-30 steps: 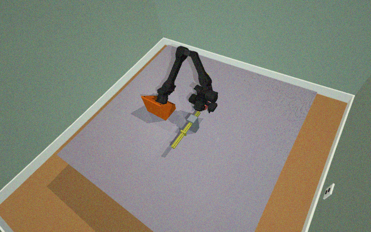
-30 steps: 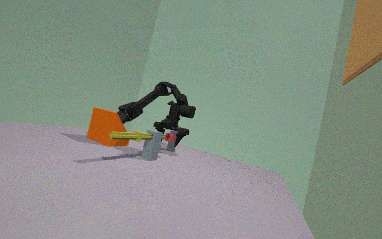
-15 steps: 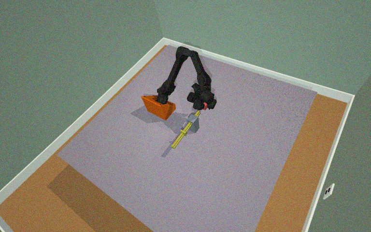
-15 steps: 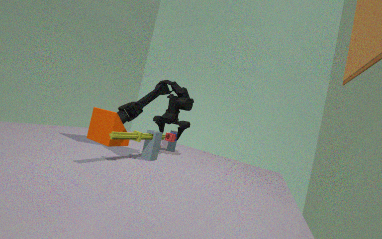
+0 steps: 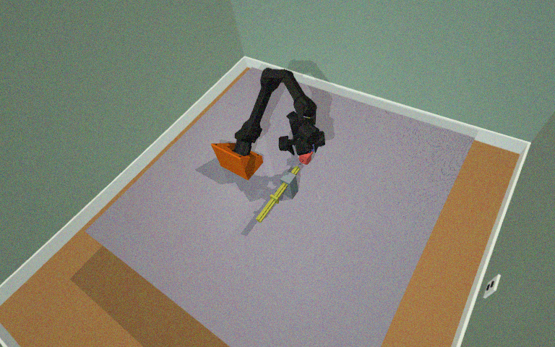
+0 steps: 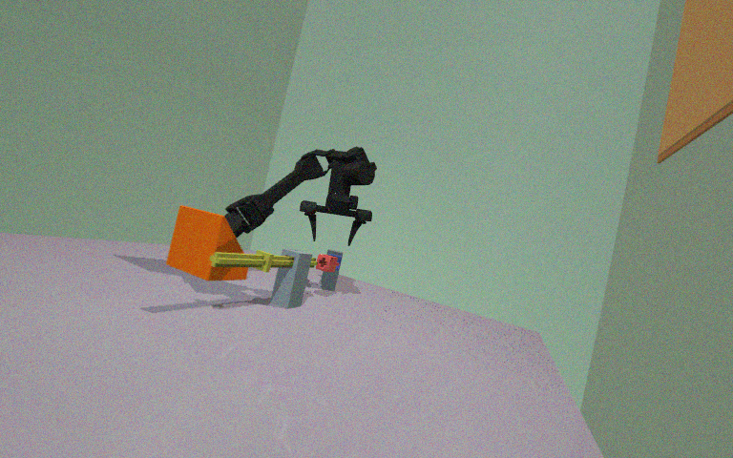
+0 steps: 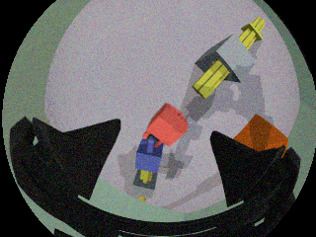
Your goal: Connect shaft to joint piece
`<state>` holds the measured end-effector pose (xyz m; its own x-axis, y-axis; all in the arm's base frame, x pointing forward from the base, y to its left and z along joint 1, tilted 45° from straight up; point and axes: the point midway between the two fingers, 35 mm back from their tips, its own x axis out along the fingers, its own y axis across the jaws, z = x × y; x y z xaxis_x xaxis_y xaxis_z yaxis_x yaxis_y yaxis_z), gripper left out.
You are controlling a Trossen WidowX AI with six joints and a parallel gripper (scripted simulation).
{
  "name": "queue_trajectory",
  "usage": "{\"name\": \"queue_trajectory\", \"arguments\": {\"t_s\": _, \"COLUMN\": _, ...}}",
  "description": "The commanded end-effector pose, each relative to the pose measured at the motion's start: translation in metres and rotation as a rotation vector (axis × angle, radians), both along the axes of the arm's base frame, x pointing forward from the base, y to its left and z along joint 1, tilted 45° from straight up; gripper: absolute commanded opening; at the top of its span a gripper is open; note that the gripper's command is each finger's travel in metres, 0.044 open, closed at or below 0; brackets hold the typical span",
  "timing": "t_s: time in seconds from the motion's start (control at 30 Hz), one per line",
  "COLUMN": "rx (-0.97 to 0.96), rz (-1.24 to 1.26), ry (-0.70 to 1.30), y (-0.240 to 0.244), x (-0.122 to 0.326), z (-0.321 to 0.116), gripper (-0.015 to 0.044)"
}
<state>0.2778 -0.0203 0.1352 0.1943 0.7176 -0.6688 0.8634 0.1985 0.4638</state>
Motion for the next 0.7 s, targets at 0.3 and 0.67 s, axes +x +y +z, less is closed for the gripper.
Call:
{"name": "queue_trajectory", "arguments": {"t_s": 0.3, "rx": -0.148, "rz": 0.263, "ry": -0.295, "y": -0.032, "x": -0.012, "z": 0.037, "gripper": 0.0440}}
{"name": "queue_trajectory", "arguments": {"t_s": 0.67, "rx": -0.191, "rz": 0.347, "ry": -0.384, "y": -0.042, "x": -0.018, "z": 0.049, "gripper": 0.0440}}
